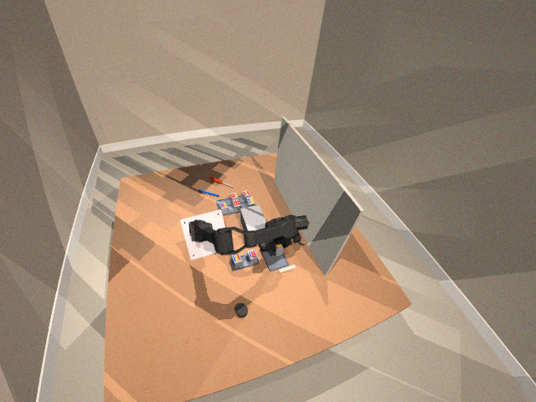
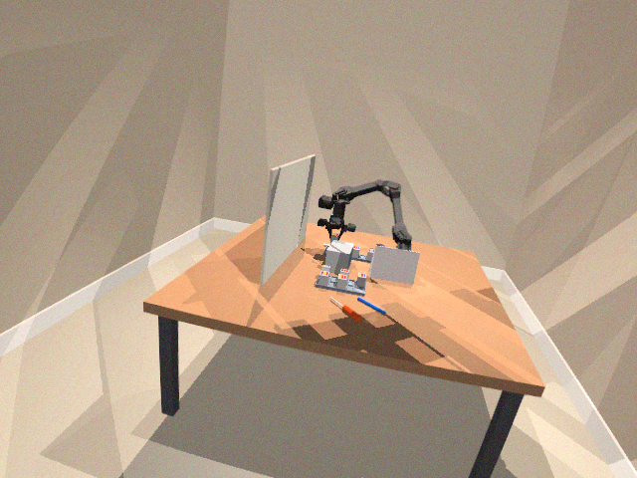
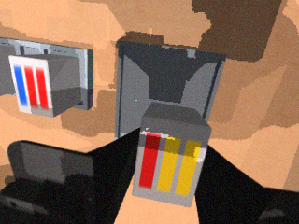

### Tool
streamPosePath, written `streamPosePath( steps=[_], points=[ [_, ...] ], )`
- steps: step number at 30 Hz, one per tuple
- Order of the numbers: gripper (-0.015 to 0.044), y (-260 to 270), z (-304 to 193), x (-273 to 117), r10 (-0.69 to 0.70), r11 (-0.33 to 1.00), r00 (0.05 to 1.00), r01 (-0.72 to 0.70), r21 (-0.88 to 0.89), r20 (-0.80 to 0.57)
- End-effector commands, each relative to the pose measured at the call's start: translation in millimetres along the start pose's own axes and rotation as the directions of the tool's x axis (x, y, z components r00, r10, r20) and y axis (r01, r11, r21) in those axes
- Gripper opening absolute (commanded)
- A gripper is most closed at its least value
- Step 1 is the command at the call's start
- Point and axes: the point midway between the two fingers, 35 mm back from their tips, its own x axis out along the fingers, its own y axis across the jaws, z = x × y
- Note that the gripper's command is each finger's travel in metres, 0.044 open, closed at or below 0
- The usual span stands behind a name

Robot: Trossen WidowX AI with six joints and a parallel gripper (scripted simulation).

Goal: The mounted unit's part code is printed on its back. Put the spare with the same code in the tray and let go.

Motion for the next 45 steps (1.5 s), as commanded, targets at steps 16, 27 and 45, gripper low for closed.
streamPosePath(
  steps=[16, 27, 45],
  points=[
    [0.0, 5, 0, 17, 0.004, 1.0, 1.0, -0.004, -0.004, 0.001],
    [0.0, 7, -1, 26, 0.004, 1.0, 1.0, -0.004, -0.005, -0.003],
    [0.0079, 7, -3, 34, 0.003, 1.0, 1.0, -0.003, -0.001, -0.011]
  ],
)
